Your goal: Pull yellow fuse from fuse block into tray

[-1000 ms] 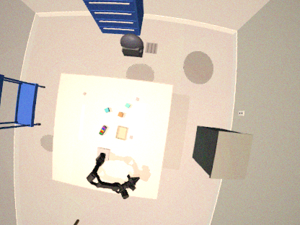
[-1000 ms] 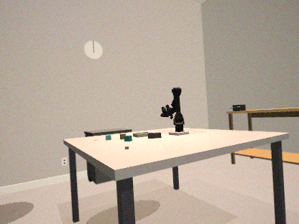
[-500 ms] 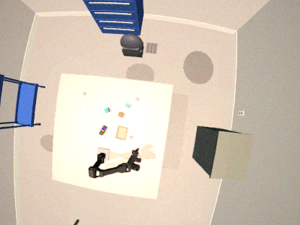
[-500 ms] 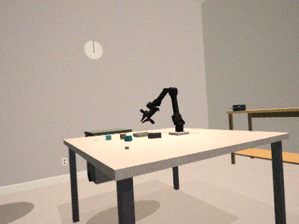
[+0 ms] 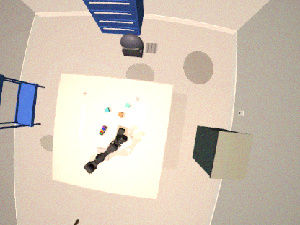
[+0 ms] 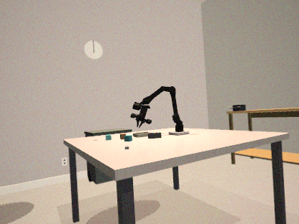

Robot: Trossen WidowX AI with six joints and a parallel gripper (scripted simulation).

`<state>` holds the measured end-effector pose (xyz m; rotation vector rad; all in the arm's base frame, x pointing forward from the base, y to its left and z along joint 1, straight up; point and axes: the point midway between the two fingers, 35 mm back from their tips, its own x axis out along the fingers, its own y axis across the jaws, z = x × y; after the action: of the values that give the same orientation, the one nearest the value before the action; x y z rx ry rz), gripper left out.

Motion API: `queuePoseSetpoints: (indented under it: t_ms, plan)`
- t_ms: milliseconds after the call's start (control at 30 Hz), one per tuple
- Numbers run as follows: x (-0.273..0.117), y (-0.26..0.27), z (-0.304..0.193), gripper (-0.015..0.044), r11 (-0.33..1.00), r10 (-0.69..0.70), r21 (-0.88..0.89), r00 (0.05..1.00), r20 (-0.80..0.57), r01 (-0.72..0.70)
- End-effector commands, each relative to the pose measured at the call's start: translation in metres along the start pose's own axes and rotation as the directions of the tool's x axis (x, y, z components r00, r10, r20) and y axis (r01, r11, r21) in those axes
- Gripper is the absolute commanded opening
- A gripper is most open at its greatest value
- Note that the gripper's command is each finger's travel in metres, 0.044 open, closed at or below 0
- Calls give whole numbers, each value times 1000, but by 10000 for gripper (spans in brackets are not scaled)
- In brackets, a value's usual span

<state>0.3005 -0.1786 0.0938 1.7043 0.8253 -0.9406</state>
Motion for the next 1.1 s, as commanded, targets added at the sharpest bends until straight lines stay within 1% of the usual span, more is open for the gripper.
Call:
queuePoseSetpoints:
  t_ms: [0,233,433,500,1067]
  plan:
    - [10,-8,-43,60,994,-106,36,994,0,106]
    - [17,-41,-132,60,949,-304,103,950,68,297]
    - [11,-77,-188,60,913,-400,170,896,191,371]
    - [10,-82,-193,60,910,-406,177,890,207,374]
    - [19,-84,-193,60,910,-406,177,890,207,374]
